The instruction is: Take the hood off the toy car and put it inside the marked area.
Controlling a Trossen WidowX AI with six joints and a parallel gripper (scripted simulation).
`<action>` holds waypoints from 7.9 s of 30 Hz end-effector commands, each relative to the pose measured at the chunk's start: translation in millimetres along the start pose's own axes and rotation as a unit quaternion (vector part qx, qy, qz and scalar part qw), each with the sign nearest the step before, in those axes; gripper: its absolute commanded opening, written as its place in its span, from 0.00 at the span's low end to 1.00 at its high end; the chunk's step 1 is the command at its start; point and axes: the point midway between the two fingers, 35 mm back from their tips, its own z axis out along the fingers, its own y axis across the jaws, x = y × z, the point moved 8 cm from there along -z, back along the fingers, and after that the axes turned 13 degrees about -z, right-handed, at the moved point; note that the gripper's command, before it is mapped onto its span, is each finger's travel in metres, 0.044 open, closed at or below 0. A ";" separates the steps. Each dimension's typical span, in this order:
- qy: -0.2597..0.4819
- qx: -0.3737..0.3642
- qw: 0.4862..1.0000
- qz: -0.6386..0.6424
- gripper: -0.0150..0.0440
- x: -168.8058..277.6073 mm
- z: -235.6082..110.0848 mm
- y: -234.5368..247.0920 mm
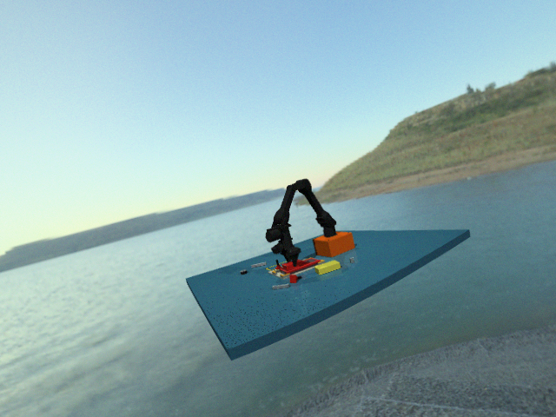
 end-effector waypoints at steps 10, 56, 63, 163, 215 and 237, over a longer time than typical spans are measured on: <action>0.000 0.000 1.000 0.000 0.25 -0.4 -7.2 0.0; 0.000 0.000 1.000 0.000 0.25 -0.5 -73.2 -0.2; 0.005 0.002 1.000 0.002 0.25 0.8 -64.6 -32.8; 0.003 0.009 1.000 0.000 0.25 66.9 -14.5 -219.6; 0.003 0.008 1.000 0.000 0.25 68.6 16.6 -219.1; 0.001 0.008 1.000 -0.002 0.61 68.1 21.1 -219.4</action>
